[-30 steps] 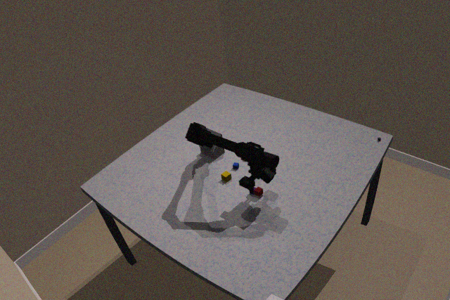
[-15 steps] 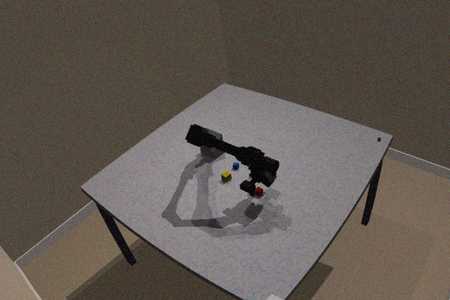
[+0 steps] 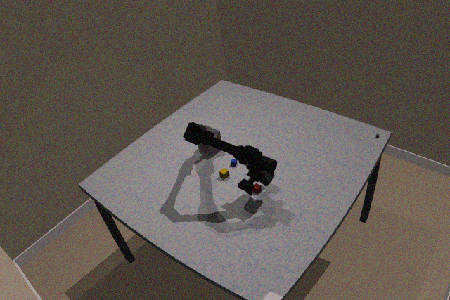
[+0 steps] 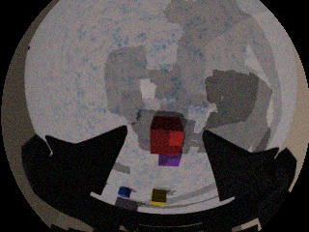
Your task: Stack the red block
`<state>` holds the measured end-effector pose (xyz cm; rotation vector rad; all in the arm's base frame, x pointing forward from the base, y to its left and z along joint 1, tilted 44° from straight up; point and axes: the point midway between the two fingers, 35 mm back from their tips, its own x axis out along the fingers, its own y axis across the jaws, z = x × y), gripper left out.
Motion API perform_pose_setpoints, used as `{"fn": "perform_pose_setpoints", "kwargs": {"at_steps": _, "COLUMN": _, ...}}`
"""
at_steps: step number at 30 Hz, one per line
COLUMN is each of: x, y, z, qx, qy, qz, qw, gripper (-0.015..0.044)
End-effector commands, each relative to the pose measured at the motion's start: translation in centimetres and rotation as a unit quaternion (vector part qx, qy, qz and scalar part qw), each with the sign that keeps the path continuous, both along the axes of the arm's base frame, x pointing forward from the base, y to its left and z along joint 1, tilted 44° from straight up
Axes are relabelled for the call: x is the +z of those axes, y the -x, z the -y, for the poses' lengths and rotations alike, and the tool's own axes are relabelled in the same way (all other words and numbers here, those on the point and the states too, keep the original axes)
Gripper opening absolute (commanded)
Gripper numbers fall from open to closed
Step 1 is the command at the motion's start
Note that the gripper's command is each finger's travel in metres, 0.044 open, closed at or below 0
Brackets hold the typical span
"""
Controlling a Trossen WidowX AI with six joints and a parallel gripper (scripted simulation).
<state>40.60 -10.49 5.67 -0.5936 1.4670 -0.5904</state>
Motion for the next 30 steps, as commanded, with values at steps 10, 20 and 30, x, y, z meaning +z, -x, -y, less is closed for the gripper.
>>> {"fn": "perform_pose_setpoints", "kwargs": {"at_steps": 10, "x": 0.0, "y": 0.0, "z": 0.0, "qx": 0.001, "qy": 0.001, "qz": -0.001, "qw": 1.0, "gripper": 0.0309}}
{"fn": "perform_pose_setpoints", "kwargs": {"at_steps": 20, "x": 0.0, "y": 0.0, "z": 0.0, "qx": 0.001, "qy": 0.001, "qz": -0.001, "qw": 1.0, "gripper": 0.0085}}
{"fn": "perform_pose_setpoints", "kwargs": {"at_steps": 30, "x": 1.0, "y": 0.0, "z": -1.0, "qx": 0.001, "qy": 0.001, "qz": -0.001, "qw": 1.0, "gripper": 0.0}}
